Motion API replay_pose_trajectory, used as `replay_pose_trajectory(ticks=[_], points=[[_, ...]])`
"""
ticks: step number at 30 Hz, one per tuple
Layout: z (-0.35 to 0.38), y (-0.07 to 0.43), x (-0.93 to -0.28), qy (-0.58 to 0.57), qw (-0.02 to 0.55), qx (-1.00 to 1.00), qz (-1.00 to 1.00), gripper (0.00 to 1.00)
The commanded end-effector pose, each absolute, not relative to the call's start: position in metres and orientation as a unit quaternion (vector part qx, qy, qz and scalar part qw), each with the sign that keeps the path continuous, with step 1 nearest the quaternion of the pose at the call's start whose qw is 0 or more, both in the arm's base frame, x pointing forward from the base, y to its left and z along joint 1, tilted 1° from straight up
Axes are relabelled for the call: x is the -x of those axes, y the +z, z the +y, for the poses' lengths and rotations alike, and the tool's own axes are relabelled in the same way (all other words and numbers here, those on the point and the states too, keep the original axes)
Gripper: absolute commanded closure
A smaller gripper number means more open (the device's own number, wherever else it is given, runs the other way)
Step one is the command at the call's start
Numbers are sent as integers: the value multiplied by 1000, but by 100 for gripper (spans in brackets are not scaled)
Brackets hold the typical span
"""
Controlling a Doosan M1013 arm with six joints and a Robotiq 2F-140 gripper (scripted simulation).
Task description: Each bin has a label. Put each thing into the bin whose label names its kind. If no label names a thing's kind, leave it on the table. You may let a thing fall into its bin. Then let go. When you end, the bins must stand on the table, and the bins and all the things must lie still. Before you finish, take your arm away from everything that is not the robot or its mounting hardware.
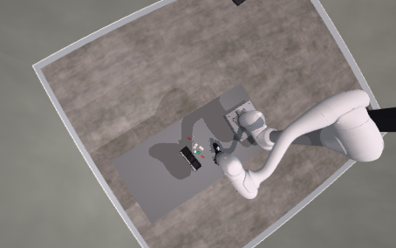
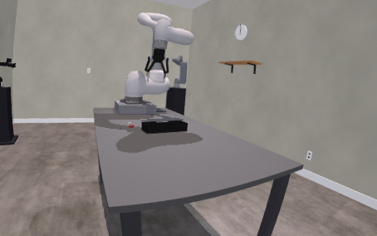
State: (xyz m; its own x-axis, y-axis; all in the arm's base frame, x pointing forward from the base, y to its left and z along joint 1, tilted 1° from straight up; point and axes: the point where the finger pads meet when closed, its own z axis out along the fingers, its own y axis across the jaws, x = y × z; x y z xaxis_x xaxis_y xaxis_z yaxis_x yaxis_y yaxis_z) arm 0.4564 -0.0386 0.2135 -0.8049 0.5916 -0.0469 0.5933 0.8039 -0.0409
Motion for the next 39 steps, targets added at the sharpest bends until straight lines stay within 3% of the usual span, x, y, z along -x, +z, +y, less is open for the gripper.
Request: replay_pose_trajectory(ticks=[1,5,39], points=[[-39,176,-458,-27,16,-312,950,95],[-39,148,-458,-27,16,-312,950,95],[-58,151,-492,-11,19,-695,719,95]])
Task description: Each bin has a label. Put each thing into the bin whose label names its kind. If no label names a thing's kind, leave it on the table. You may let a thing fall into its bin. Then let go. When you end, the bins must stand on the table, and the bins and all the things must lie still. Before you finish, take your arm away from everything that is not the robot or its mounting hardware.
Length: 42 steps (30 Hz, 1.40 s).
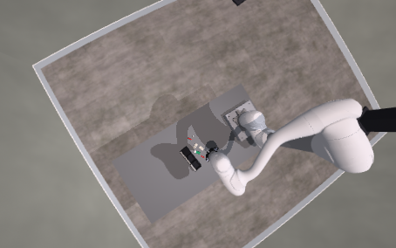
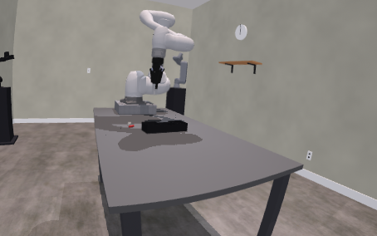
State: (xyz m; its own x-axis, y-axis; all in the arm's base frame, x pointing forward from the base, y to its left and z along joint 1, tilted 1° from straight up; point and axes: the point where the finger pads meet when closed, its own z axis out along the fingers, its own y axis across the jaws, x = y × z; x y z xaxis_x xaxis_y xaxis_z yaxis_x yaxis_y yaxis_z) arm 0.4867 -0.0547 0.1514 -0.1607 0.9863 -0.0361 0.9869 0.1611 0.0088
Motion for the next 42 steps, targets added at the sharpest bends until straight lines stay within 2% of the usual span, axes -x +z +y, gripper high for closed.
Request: replay_pose_trajectory(ticks=[1,22,42], points=[[-58,151,-492,-10,18,-705,709,95],[-69,151,-511,-4,16,-867,498,95],[-83,151,-532,3,11,-977,212,95]])
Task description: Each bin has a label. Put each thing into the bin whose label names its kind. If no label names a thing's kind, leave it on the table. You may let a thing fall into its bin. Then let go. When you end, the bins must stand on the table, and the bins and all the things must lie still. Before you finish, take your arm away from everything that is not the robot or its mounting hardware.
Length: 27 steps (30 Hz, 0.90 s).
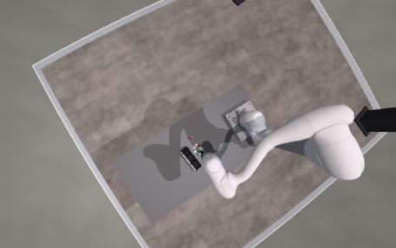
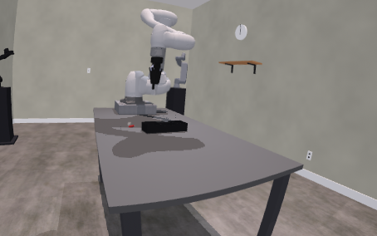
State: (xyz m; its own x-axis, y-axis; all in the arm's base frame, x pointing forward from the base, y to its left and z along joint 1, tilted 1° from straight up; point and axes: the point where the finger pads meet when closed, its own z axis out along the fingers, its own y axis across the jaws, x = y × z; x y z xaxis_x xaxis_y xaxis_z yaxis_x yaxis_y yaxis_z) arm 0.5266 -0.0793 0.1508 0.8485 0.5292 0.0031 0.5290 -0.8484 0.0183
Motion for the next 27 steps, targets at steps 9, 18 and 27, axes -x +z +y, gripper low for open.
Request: replay_pose_trajectory(ticks=[9,18,27], points=[[-89,150,-541,4,8,-997,82,95],[-94,149,-547,5,6,-999,-43,95],[-96,149,-550,5,4,-996,-87,95]])
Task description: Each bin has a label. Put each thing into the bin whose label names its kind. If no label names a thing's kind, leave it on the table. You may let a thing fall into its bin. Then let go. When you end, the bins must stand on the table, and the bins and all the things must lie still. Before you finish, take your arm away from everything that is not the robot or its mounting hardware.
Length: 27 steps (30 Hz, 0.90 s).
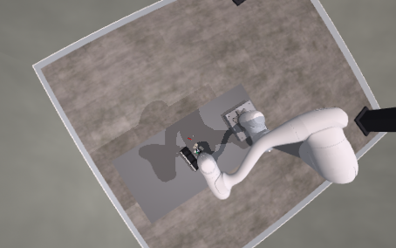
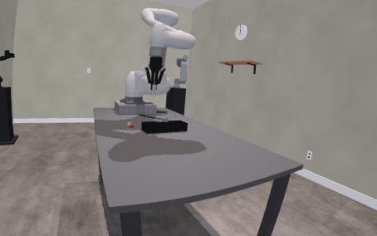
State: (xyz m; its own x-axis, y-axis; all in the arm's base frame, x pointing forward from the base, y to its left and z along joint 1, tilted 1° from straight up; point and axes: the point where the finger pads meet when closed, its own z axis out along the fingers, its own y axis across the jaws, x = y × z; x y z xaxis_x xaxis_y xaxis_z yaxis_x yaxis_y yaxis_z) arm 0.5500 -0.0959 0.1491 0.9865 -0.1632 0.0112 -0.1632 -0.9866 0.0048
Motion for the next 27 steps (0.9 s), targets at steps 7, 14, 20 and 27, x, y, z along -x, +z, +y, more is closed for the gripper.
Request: replay_pose_trajectory(ticks=[7,14,20,27], points=[[-103,139,-561,5,5,-998,-60,95],[-126,102,-599,5,5,-998,-60,95],[-143,75,-627,5,5,-998,-60,95],[-164,43,-660,5,5,-998,-60,95]])
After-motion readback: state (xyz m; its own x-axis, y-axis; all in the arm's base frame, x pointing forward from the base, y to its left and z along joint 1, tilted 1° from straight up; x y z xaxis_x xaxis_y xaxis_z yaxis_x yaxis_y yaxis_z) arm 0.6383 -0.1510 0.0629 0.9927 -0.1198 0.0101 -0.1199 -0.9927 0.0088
